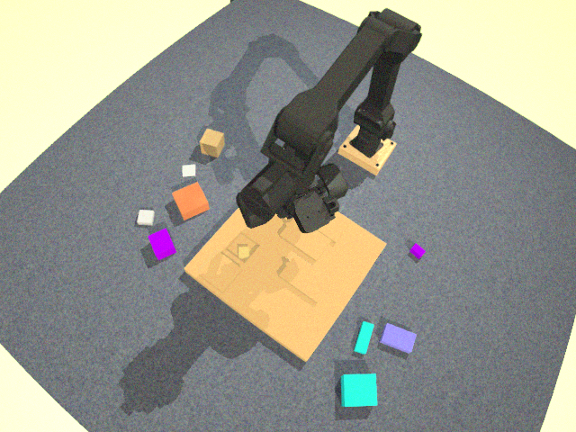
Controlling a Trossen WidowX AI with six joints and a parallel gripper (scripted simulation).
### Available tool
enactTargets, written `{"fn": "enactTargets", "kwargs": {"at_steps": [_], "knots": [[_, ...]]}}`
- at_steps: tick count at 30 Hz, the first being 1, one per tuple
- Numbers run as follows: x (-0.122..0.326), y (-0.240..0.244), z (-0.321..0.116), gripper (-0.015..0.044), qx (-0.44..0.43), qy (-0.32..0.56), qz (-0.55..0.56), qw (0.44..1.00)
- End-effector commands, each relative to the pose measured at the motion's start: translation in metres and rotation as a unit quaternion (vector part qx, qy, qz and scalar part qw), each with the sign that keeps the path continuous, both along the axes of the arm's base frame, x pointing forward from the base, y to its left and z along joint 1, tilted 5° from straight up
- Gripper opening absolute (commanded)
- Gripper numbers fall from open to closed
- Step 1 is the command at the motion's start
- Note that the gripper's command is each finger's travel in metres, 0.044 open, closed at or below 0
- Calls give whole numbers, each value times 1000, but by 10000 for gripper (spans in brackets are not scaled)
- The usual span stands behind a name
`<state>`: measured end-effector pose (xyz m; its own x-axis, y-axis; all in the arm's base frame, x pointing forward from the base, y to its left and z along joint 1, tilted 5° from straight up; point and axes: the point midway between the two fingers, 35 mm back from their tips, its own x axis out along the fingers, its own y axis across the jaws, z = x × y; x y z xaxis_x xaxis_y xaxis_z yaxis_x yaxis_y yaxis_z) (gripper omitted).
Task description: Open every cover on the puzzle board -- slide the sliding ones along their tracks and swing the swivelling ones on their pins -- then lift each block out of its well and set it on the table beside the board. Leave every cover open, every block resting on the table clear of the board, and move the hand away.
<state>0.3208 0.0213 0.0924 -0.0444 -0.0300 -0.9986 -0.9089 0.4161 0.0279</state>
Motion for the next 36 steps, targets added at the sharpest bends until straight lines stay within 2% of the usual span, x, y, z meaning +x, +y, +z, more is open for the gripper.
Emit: {"fn": "enactTargets", "kwargs": {"at_steps": [1,10,36], "knots": [[-26,4,-3,0,6,5,91,996],[-73,9,-10,0,16,11,262,965],[-74,9,-11,0,17,12,265,964]]}}
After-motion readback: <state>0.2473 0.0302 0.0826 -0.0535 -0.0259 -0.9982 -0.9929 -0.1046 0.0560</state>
